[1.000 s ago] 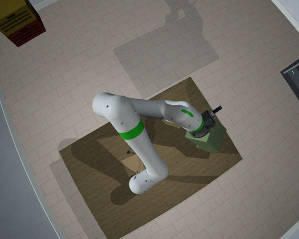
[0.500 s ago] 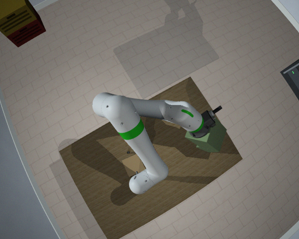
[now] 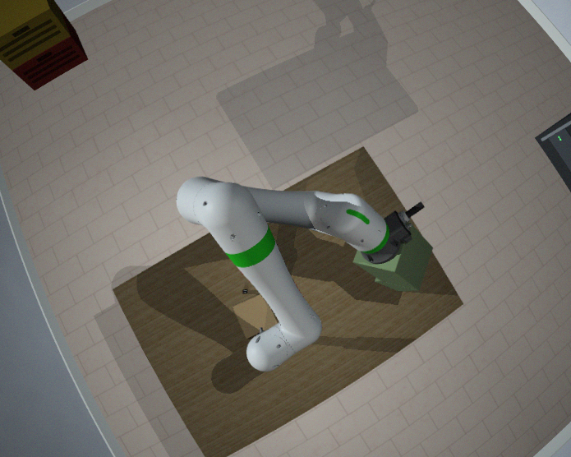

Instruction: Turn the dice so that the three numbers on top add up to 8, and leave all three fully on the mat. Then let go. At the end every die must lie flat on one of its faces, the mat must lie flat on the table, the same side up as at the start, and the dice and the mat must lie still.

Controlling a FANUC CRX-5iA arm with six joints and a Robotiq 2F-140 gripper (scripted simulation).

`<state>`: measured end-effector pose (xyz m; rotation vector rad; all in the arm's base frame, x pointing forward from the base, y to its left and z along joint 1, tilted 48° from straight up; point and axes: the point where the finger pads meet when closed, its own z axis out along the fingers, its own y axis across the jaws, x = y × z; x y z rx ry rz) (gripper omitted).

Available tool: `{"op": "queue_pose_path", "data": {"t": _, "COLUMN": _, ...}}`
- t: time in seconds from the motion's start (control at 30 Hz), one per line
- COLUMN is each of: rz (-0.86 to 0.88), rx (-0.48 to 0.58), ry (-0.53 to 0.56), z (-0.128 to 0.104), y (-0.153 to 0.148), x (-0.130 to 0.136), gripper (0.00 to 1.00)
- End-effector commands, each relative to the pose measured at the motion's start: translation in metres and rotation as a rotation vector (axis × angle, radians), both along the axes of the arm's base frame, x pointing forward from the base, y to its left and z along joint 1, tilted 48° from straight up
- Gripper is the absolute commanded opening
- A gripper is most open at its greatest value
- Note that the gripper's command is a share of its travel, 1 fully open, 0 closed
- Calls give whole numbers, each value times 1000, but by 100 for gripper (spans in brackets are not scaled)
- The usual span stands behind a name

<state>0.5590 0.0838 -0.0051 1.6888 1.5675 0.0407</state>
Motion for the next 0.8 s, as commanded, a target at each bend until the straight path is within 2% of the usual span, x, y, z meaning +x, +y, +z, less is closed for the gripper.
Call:
{"op": "queue_pose_path", "data": {"t": 0.0, "rz": 0, "rx": 0, "ry": 0, "z": 0, "y": 0, "x": 0, "gripper": 7}}
{"op": "queue_pose_path", "data": {"t": 0.57, "rz": 0, "rx": 0, "ry": 0, "z": 2, "y": 2, "x": -2, "gripper": 7}}
{"op": "queue_pose_path", "data": {"t": 0.77, "rz": 0, "rx": 0, "ry": 0, "z": 22, "y": 18, "x": -18, "gripper": 7}}
